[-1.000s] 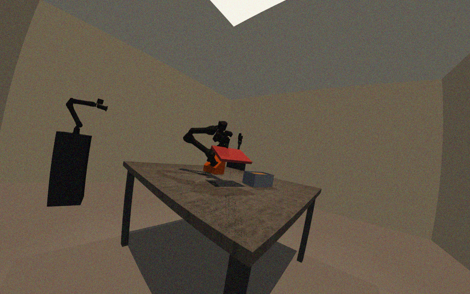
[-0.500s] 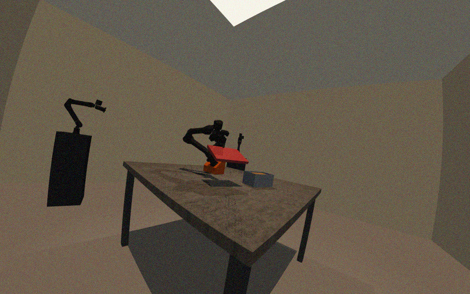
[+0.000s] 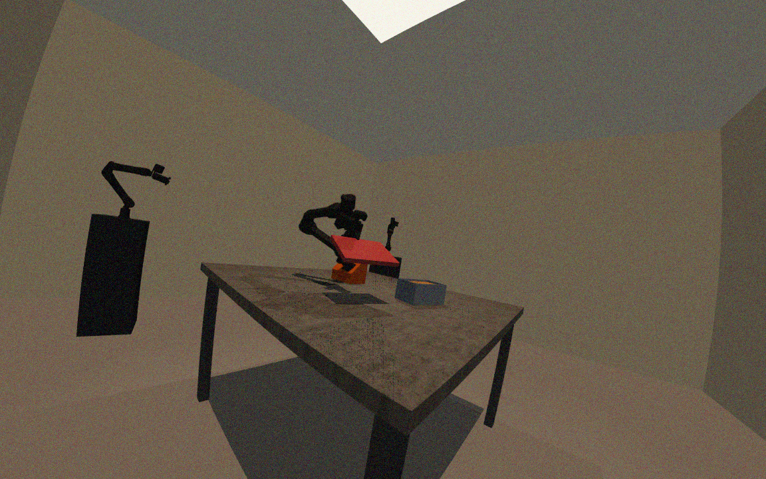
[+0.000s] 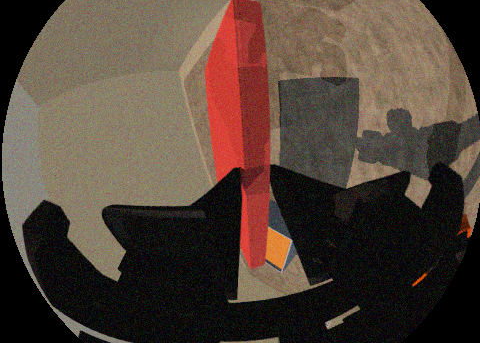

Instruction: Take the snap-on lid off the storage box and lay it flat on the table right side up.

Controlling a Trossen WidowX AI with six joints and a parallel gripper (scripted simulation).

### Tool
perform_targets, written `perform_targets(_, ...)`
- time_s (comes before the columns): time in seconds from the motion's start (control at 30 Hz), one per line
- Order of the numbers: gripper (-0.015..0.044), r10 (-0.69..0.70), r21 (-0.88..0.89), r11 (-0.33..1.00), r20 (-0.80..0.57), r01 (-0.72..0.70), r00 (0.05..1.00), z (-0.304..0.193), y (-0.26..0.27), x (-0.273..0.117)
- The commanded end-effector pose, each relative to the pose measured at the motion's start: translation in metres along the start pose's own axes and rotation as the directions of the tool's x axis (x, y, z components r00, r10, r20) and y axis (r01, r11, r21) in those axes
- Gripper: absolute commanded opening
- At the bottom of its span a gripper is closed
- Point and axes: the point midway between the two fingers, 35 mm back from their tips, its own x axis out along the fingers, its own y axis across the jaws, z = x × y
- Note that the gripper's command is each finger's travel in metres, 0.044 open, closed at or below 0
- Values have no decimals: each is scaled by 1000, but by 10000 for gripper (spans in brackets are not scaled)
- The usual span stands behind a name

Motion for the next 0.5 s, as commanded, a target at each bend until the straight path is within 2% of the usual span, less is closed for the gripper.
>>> perform_targets(0.0,0,10,1,1000,-5,-10,1000,8,2,-2)
perform_targets(0.47,0,11,1,1000,-4,-11,1000,37,2,-3)
